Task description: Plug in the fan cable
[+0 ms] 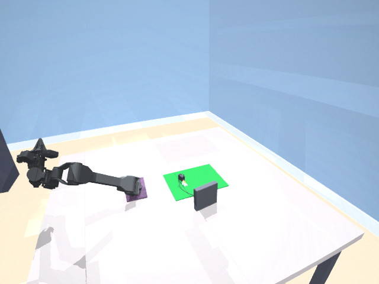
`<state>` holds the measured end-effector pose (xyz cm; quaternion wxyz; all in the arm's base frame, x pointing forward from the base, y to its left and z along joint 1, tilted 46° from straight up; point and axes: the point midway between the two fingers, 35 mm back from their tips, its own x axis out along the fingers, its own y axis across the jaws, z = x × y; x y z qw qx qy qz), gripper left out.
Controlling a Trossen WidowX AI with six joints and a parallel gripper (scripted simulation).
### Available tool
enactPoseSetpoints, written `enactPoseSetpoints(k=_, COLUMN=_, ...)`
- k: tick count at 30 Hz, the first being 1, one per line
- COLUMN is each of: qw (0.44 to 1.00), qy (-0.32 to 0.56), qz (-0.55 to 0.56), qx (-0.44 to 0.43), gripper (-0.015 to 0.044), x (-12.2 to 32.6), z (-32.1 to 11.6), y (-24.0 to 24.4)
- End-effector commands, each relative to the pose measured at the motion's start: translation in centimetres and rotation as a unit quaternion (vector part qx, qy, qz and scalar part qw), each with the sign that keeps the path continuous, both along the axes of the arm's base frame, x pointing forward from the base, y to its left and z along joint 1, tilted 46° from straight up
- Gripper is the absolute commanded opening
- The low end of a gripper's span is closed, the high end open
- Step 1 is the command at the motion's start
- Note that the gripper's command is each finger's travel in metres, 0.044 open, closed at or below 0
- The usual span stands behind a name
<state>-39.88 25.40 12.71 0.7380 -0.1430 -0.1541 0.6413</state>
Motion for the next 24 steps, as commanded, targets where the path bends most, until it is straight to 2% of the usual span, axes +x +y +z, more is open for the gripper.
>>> enactPoseSetpoints(k=1, qw=1.0, qy=0.0, qz=0.0, qx=0.0, gripper=0.0026, x=0.0, z=0.0, y=0.0)
enactPoseSetpoints(k=7, qw=1.0, qy=0.005, qz=-0.003, qx=0.002, gripper=0.0184, x=0.2, z=0.0, y=0.9)
enactPoseSetpoints(k=17, qw=0.999, qy=0.04, qz=-0.036, qx=-0.004, gripper=0.044, x=4.4, z=-0.1, y=10.5)
enactPoseSetpoints(k=24, qw=0.995, qy=0.059, qz=-0.073, qx=-0.031, gripper=0.044, x=9.8, z=-0.9, y=16.4)
